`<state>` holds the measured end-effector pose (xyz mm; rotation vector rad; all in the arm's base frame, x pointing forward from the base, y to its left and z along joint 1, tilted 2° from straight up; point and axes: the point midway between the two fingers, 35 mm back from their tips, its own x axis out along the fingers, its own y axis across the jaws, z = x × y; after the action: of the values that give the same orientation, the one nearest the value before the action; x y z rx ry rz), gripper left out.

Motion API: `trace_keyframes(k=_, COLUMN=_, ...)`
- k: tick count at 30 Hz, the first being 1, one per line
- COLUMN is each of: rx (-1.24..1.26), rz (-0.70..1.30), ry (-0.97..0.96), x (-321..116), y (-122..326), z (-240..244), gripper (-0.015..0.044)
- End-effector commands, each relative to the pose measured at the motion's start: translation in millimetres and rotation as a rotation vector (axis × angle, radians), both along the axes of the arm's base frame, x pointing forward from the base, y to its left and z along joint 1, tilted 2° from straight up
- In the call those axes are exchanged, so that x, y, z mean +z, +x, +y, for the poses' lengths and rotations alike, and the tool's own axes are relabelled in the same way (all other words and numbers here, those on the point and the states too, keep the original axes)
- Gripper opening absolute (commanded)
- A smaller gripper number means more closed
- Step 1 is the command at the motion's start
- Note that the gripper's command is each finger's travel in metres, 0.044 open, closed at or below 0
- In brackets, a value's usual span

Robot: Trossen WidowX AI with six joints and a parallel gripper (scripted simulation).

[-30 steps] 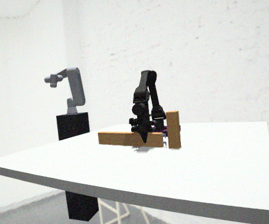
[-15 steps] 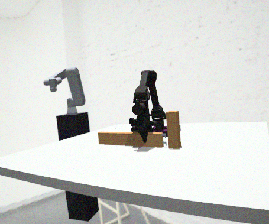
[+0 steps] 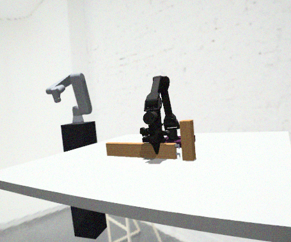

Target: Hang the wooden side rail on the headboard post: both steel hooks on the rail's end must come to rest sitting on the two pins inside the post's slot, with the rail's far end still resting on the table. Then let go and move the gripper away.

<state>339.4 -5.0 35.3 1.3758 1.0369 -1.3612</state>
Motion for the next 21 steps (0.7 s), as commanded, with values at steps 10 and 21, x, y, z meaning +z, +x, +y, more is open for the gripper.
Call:
trace_keyframes(k=10, rx=0.008, rz=-0.006, ry=-0.003, x=4.9, y=0.8, z=0.0, gripper=0.0)
trace_keyframes(k=21, rx=0.008, rz=-0.006, ry=-0.003, x=6.8, y=0.7, z=0.0, gripper=0.0)
